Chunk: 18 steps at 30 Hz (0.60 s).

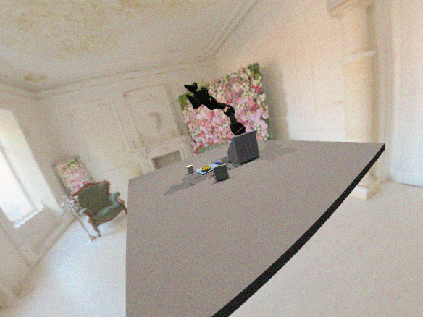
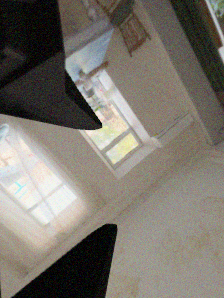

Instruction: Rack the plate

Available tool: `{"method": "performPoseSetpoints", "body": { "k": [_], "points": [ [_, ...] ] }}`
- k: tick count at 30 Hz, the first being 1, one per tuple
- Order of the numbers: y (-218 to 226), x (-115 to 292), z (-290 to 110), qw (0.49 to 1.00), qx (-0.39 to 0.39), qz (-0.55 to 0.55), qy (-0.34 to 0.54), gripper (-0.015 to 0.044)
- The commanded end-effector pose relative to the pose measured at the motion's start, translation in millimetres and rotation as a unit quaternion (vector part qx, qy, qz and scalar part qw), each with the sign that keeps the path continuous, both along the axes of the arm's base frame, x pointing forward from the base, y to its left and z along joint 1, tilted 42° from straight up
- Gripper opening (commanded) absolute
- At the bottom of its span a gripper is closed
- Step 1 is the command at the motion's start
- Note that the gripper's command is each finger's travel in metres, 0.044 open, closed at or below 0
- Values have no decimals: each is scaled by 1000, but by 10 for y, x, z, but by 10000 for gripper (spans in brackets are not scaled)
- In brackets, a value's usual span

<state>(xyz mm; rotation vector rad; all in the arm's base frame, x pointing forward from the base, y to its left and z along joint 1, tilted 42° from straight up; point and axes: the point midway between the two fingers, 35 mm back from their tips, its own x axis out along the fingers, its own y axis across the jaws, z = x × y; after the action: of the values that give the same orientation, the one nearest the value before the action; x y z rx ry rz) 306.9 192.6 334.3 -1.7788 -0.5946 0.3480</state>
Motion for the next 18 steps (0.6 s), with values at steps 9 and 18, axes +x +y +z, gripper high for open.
{"method": "performPoseSetpoints", "body": {
  "k": [9,18],
  "points": [
    [-287,450,-564,981,56,-99,159,400],
    [-563,684,-1022,940,101,-189,264,400]
  ]
}}
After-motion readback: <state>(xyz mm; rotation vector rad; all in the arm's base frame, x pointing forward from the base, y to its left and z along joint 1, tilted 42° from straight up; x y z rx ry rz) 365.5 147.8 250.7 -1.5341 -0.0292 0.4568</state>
